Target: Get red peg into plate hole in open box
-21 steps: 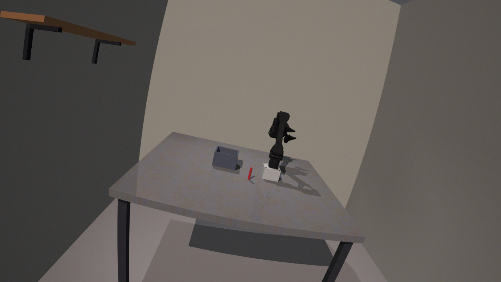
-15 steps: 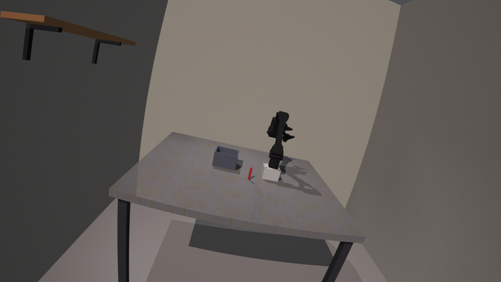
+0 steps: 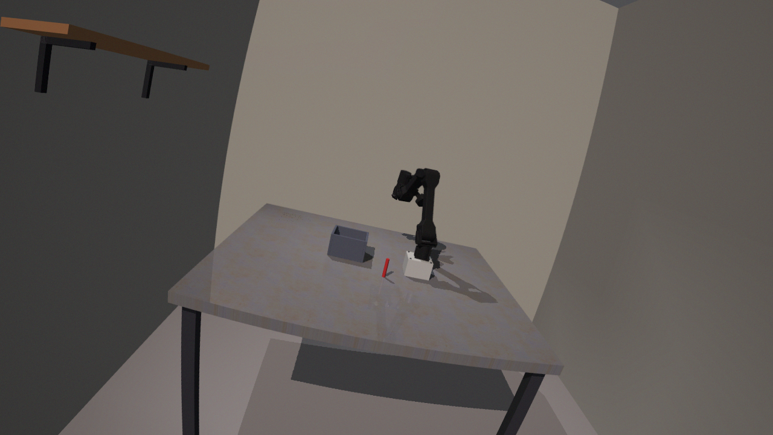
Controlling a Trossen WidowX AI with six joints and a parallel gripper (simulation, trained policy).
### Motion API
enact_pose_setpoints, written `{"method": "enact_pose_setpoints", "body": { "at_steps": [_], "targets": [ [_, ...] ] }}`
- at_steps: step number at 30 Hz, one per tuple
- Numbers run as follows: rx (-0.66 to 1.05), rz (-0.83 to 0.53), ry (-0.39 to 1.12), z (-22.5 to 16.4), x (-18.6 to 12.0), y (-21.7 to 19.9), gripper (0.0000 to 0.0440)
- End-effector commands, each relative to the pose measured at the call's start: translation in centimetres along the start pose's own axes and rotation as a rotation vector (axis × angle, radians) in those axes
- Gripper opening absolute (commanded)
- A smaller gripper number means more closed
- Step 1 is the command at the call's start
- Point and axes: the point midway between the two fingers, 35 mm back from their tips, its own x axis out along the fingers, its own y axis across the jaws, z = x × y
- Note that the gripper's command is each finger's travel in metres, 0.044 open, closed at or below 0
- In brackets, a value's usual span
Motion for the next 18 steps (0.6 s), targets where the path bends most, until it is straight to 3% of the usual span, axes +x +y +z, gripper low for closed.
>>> {"method": "enact_pose_setpoints", "body": {
  "at_steps": [1, 18],
  "targets": [
    [0.011, 0.110, 0.063, 0.0, -2.9, 2.9, 0.0440],
    [-0.056, 0.582, 0.415, -0.3, -20.2, 10.5, 0.0440]
  ]
}}
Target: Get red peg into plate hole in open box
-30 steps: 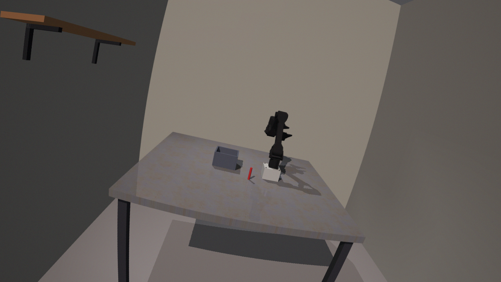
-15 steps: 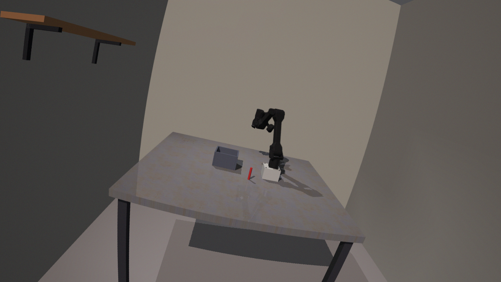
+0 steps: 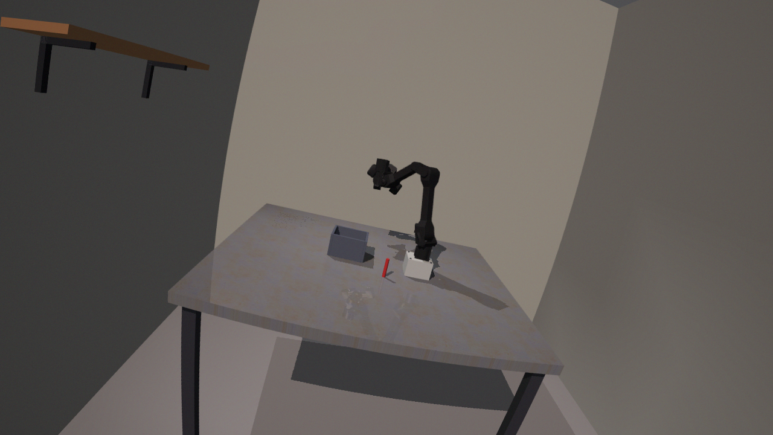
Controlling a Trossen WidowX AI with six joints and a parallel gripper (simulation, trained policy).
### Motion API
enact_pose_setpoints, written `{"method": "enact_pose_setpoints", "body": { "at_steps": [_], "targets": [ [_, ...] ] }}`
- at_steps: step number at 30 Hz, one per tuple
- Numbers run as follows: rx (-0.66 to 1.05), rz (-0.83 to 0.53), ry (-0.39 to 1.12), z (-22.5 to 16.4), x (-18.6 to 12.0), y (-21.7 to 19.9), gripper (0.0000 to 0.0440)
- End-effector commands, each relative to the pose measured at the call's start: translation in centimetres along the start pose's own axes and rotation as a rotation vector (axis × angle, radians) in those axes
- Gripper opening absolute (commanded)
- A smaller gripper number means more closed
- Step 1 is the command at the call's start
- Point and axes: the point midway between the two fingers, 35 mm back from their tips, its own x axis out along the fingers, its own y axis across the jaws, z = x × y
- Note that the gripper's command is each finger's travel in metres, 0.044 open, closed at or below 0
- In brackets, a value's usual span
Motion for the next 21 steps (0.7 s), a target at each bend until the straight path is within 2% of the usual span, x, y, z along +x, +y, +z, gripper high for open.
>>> {"method": "enact_pose_setpoints", "body": {
  "at_steps": [1, 11, 21],
  "targets": [
    [0.002, 0.099, 0.076, -0.4, -3.0, 2.7, 0.0440],
    [-0.053, 0.335, 0.324, -3.1, -13.2, 7.3, 0.0440],
    [-0.138, 0.522, 0.600, -5.3, -24.6, 7.4, 0.0440]
  ]
}}
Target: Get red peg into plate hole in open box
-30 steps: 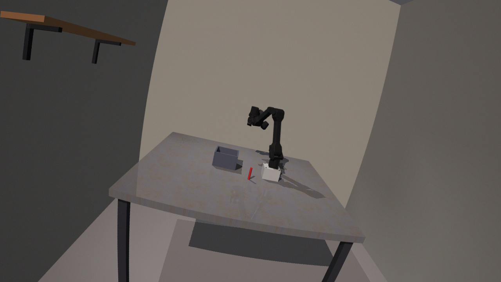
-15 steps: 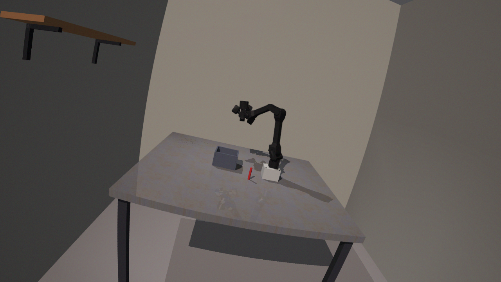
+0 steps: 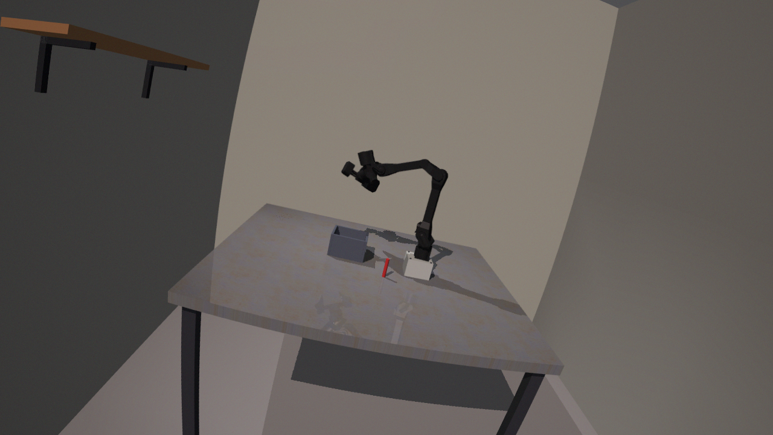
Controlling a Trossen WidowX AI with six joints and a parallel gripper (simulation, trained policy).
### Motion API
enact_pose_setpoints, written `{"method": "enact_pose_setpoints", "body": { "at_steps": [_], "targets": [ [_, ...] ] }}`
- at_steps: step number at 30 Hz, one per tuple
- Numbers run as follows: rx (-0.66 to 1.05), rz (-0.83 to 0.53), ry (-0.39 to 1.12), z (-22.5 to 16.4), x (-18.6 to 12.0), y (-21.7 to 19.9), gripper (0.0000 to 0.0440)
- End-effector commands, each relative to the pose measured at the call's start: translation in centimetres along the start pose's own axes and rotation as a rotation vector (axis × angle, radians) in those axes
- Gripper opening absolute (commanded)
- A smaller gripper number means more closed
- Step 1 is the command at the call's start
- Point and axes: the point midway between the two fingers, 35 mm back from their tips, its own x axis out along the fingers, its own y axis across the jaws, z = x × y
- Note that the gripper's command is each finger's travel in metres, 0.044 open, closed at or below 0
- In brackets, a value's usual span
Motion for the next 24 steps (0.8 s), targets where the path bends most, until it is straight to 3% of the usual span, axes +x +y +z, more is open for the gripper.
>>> {"method": "enact_pose_setpoints", "body": {
  "at_steps": [1, 11, 24],
  "targets": [
    [-0.019, 0.059, 0.105, -2.4, -3.2, 1.2, 0.0440],
    [-0.111, 0.149, 0.405, -9.5, -12.1, 1.3, 0.0440],
    [-0.253, 0.079, 0.754, -16.4, -21.6, -4.8, 0.0440]
  ]
}}
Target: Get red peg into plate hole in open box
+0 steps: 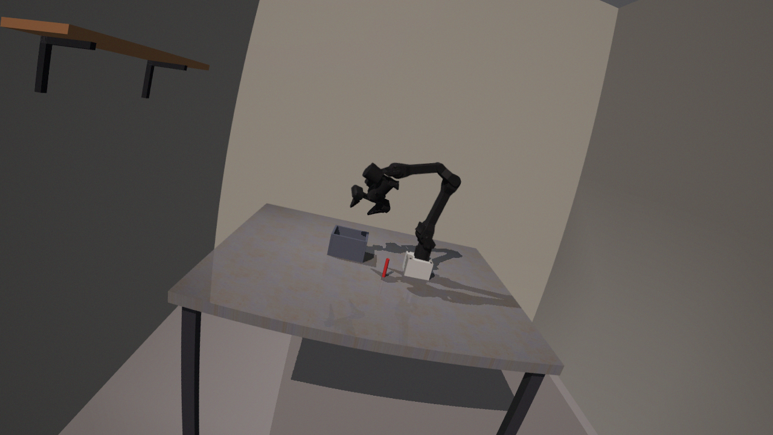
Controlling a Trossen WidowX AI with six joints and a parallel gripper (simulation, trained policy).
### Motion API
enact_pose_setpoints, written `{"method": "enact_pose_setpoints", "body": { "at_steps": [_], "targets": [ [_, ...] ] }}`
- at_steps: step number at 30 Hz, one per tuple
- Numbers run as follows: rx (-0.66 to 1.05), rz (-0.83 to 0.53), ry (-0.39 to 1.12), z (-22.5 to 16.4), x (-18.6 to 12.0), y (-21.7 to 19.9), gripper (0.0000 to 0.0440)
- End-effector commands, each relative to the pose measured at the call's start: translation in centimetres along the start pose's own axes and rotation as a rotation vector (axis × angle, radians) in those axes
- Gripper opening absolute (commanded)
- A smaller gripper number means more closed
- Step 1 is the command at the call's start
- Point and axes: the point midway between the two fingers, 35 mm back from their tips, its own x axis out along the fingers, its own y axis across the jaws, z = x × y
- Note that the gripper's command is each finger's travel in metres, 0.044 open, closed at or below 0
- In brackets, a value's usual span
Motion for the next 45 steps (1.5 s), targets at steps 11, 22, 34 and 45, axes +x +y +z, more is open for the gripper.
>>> {"method": "enact_pose_setpoints", "body": {
  "at_steps": [11, 22, 34, 45],
  "targets": [
    [-0.058, -0.198, 0.283, -9.6, -2.3, -6.3, 0.0440],
    [-0.071, -0.313, 0.385, -14.2, -1.5, -9.3, 0.0440],
    [-0.055, -0.317, 0.444, -18.3, 1.9, -10.4, 0.0440],
    [-0.030, -0.264, 0.488, -21.6, 4.7, -11.3, 0.0430]
  ]
}}
